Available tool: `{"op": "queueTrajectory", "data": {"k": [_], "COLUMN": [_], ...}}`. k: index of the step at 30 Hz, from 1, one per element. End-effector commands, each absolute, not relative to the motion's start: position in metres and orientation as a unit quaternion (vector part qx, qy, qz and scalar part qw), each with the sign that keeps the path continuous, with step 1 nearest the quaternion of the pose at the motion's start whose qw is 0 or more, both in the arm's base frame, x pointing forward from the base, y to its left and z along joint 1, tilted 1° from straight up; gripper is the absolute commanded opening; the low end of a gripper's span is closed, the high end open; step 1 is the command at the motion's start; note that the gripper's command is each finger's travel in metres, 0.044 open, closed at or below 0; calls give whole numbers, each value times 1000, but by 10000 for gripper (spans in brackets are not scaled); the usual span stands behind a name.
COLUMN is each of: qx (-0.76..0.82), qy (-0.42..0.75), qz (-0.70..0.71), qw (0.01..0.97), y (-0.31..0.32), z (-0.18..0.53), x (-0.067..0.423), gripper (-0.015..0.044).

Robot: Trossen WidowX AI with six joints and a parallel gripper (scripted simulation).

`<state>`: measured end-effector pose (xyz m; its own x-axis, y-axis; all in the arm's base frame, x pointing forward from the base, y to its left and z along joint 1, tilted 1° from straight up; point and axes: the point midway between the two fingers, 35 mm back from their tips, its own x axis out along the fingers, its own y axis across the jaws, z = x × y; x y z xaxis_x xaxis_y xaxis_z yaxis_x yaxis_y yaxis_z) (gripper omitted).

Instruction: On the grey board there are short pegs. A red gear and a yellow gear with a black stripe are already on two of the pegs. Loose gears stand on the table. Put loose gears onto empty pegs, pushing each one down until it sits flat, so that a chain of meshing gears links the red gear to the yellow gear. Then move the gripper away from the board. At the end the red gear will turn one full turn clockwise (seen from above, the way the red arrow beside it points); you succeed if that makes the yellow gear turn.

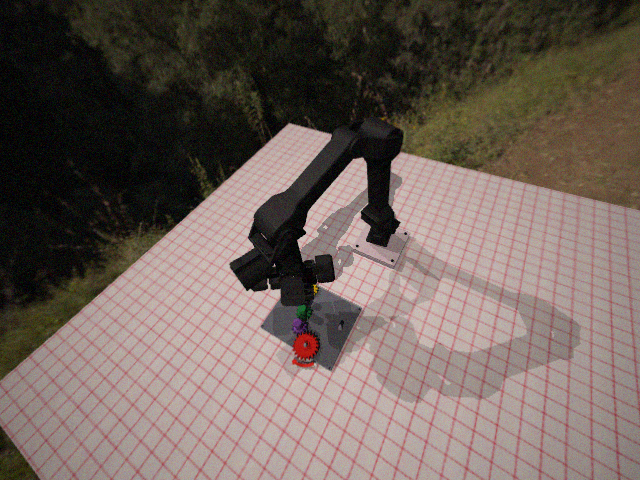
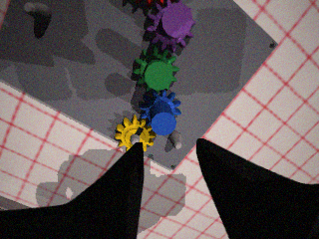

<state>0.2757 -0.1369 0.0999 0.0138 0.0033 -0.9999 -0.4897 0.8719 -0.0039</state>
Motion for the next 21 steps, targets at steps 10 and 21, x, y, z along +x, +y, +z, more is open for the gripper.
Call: {"op": "queueTrajectory", "data": {"k": [10,21], "qx": [-177,-177], "qy": [681,681], "qz": [178,178], "qw": [688,688], "y": [-135,-135], "z": [147,147], "x": [270,270], "gripper": [440,440]}}
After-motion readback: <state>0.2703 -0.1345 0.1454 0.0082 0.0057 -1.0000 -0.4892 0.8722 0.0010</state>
